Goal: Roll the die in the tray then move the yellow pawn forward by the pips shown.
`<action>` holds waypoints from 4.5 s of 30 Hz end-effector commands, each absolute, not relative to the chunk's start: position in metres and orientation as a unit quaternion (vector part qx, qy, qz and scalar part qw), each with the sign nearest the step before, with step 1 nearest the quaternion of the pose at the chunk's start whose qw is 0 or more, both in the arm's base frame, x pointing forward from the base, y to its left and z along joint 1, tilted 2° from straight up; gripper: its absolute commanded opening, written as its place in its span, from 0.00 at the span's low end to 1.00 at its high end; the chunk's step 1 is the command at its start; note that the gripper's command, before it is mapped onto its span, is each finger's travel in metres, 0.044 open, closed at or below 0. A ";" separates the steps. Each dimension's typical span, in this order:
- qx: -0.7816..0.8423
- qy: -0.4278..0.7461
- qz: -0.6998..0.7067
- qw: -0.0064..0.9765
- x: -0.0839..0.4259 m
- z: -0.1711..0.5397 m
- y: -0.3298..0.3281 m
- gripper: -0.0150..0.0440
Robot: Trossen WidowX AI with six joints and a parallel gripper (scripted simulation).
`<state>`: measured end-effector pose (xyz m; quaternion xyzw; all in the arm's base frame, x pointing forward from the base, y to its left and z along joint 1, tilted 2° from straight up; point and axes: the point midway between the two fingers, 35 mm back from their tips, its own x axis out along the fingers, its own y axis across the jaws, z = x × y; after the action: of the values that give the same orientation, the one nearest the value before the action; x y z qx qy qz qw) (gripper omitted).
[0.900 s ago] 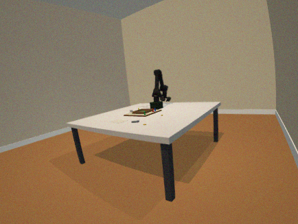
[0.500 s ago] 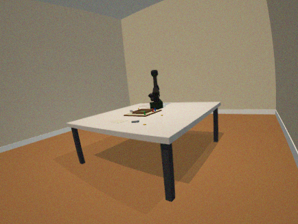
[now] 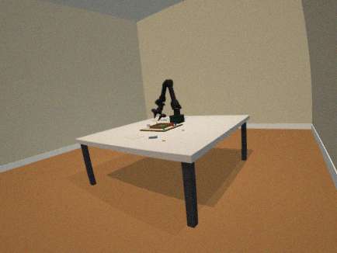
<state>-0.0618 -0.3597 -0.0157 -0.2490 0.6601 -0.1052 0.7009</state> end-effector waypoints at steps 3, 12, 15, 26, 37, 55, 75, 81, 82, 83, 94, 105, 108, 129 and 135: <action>-0.207 0.645 -0.045 0.735 0.028 -0.017 -0.353 0.72; -0.158 0.656 0.057 0.736 0.154 -0.007 -0.298 0.72; -0.148 0.668 0.087 0.725 0.188 -0.002 -0.268 0.72; -0.142 0.698 0.131 0.689 0.236 0.011 -0.203 0.72; -0.142 0.699 0.131 0.689 0.236 -0.009 -0.203 0.72; -0.142 0.699 0.131 0.689 0.235 -0.036 -0.203 0.72; -0.142 0.698 0.131 0.689 0.240 0.005 -0.209 0.25; -0.142 0.698 0.131 0.689 0.240 0.052 -0.210 0.25; -0.142 0.698 0.131 0.689 0.239 0.059 -0.210 0.25; -0.142 0.698 0.131 0.689 0.238 0.067 -0.209 0.25; -0.143 0.702 0.130 0.686 0.240 0.086 -0.198 0.25; -0.125 0.706 0.111 0.689 0.261 0.078 -0.154 0.25; -0.117 0.706 0.104 0.691 0.267 0.075 -0.139 0.25; -0.057 0.707 0.053 0.703 0.283 0.054 -0.031 0.25; -0.039 0.708 0.039 0.704 0.279 0.048 -0.001 0.25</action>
<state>0.2810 -0.0147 0.0484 -0.0486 0.7106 0.0435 0.7005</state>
